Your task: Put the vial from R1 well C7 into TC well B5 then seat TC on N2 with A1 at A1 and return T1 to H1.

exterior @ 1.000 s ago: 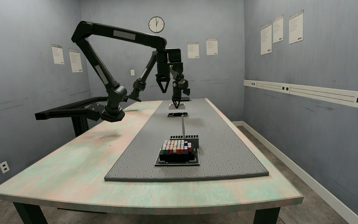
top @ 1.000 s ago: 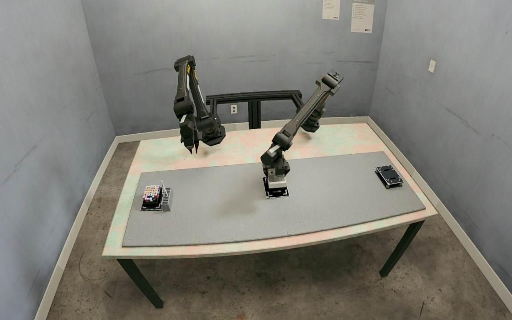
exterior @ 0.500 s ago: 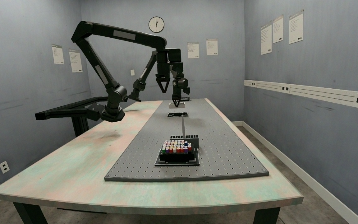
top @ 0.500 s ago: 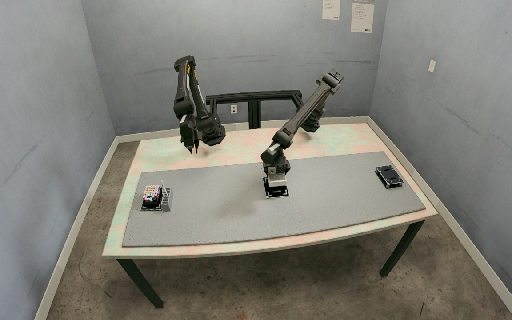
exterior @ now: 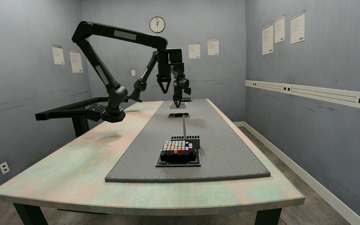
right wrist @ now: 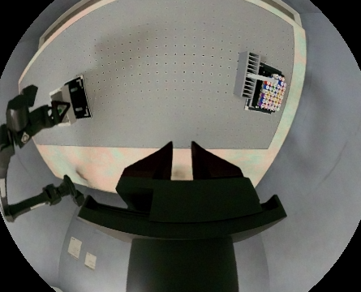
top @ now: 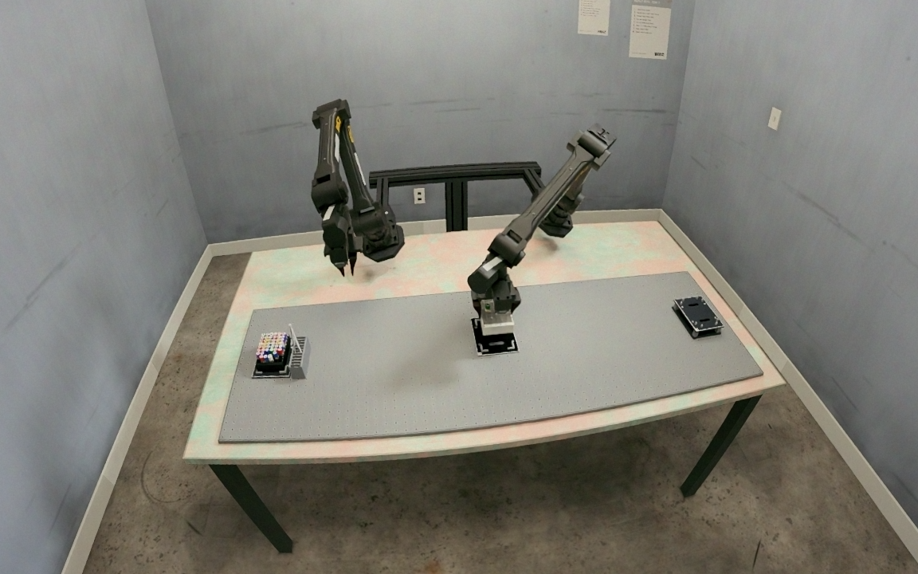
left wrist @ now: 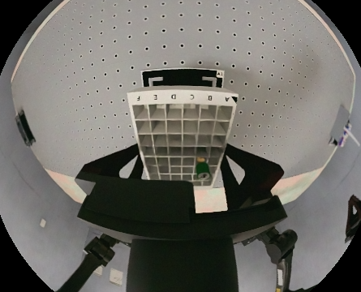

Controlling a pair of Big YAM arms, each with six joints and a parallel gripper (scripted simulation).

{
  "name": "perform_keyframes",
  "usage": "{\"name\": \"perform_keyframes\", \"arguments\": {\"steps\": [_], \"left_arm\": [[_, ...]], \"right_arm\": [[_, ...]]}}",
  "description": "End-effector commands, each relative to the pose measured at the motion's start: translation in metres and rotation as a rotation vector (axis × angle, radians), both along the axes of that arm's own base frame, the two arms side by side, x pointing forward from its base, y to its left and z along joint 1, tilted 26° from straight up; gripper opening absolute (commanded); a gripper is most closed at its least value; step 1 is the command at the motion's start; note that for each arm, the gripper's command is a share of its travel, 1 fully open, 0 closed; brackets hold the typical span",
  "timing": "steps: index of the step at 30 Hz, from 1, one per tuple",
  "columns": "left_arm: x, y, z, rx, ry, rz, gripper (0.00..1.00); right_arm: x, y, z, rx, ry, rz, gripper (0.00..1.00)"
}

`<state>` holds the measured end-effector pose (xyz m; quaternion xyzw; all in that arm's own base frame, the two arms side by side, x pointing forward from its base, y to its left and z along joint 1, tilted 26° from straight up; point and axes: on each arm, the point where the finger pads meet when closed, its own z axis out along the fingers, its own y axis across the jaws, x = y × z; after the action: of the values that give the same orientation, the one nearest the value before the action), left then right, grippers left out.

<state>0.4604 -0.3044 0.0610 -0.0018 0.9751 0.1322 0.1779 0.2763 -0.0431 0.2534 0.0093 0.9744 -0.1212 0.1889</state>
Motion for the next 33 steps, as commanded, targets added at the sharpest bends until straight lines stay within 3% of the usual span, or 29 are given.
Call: {"name": "perform_keyframes", "arguments": {"steps": [1, 27, 28, 30, 33], "left_arm": [[0.010, -0.027, 0.044, -0.063, -0.076, -0.009, 0.00], [0.010, -0.027, 0.044, -0.063, -0.076, -0.009, 0.00], [0.005, 0.017, 0.029, -0.054, -0.060, 0.048, 0.00], [0.008, 0.022, 0.031, -0.042, -0.047, 0.037, 0.00], [0.029, 0.015, 0.055, -0.073, -0.084, 0.030, 0.00]], "right_arm": [[0.005, -0.001, 0.015, 0.001, -0.036, -0.015, 0.24], [0.005, -0.001, 0.015, 0.001, -0.036, -0.015, 0.24], [0.005, -0.001, 0.015, 0.001, -0.036, -0.015, 0.24], [0.005, -0.001, 0.015, 0.001, -0.036, -0.015, 0.24], [0.005, -0.001, 0.015, 0.001, -0.036, -0.015, 0.24]]}}
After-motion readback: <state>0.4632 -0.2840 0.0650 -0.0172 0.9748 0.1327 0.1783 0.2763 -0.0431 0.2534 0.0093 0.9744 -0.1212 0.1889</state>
